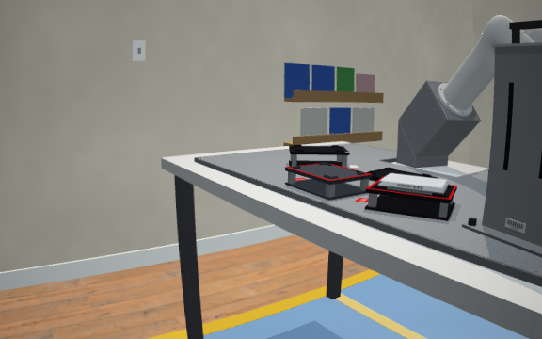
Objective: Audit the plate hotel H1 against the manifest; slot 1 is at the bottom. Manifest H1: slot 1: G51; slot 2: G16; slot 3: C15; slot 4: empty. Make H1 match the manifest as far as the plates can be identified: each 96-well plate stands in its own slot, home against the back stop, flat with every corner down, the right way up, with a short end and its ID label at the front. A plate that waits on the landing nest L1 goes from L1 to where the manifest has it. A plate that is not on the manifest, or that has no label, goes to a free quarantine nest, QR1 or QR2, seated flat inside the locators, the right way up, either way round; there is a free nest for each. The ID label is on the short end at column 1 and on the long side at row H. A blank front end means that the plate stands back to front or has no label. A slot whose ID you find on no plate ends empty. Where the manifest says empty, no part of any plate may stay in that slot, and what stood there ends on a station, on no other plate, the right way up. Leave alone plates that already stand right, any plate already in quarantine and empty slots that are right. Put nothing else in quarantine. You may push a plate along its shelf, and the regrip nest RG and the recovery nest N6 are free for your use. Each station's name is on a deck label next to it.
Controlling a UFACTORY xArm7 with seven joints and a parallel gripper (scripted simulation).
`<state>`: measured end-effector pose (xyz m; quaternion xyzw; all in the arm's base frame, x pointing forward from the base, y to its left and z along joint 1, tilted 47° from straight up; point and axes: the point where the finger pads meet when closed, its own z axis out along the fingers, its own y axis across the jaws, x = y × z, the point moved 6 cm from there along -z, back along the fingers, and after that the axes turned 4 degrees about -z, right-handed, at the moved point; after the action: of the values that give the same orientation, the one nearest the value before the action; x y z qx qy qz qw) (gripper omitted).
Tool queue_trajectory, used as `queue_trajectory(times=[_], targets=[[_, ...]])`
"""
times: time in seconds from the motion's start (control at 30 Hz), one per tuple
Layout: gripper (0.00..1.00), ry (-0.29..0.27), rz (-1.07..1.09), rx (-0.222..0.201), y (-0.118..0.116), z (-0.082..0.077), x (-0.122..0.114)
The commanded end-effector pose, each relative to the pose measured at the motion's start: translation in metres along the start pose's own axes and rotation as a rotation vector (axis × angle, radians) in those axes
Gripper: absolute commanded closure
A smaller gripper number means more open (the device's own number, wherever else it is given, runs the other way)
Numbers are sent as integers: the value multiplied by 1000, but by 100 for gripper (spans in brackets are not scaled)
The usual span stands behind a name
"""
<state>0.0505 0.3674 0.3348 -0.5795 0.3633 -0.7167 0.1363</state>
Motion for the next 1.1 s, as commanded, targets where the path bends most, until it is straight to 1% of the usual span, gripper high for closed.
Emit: queue_trajectory(times=[0.0,0.43,0.5,0.67,0.8,1.0,1.07], targets=[[0,-1,3,-2,0,-6,1],[0,-1,3,-2,0,-27,1],[0,-1,3,-2,0,-27,1],[0,-1,3,-1,0,-36,1],[0,-1,3,-1,0,-37,1],[0,-1,3,-1,-1,-37,-15],[0,-1,3,-1,-1,-37,-15]])
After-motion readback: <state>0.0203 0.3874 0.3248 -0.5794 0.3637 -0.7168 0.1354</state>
